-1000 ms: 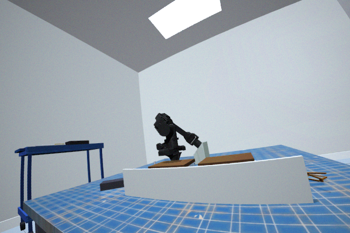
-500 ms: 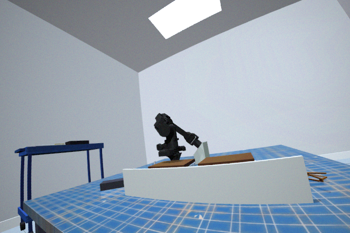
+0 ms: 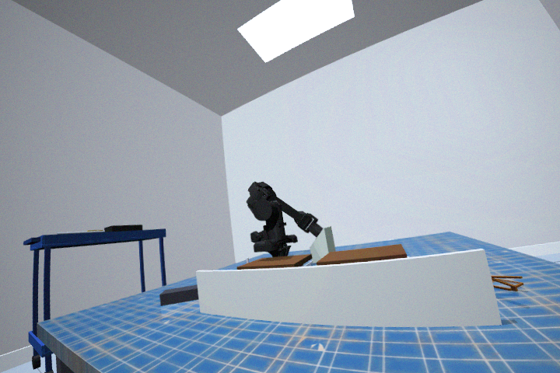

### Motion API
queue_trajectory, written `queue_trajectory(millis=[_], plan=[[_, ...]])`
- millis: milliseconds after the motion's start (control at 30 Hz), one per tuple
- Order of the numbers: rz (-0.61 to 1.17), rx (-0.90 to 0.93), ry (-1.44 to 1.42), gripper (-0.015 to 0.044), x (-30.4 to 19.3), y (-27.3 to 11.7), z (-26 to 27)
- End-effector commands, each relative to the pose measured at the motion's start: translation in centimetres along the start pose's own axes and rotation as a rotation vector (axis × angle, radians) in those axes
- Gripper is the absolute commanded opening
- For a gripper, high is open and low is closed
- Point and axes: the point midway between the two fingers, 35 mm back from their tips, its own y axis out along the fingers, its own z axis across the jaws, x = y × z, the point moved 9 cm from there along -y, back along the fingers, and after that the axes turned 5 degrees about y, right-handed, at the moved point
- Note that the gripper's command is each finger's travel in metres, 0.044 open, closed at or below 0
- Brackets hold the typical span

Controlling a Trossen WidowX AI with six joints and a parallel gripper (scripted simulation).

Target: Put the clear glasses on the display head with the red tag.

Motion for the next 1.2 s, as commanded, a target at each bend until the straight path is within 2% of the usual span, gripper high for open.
queue_trajectory(millis=[0,100,133,367,533,767,1167], plan=[[0.000,0.000,0.000,0.0026,0.0,0.0,0.0],[0.000,0.000,0.000,0.0105,0.0,0.0,0.0],[0.000,0.000,0.000,0.0107,0.0,0.0,0.0],[0.000,0.000,0.000,0.0107,0.0,0.0,0.0],[0.009,0.000,-0.004,0.0107,-0.1,-3.0,-0.1],[0.010,0.000,-0.005,0.0107,-0.1,-3.3,-0.3],[0.010,-0.003,-0.007,0.0107,0.3,-4.2,-4.3]])
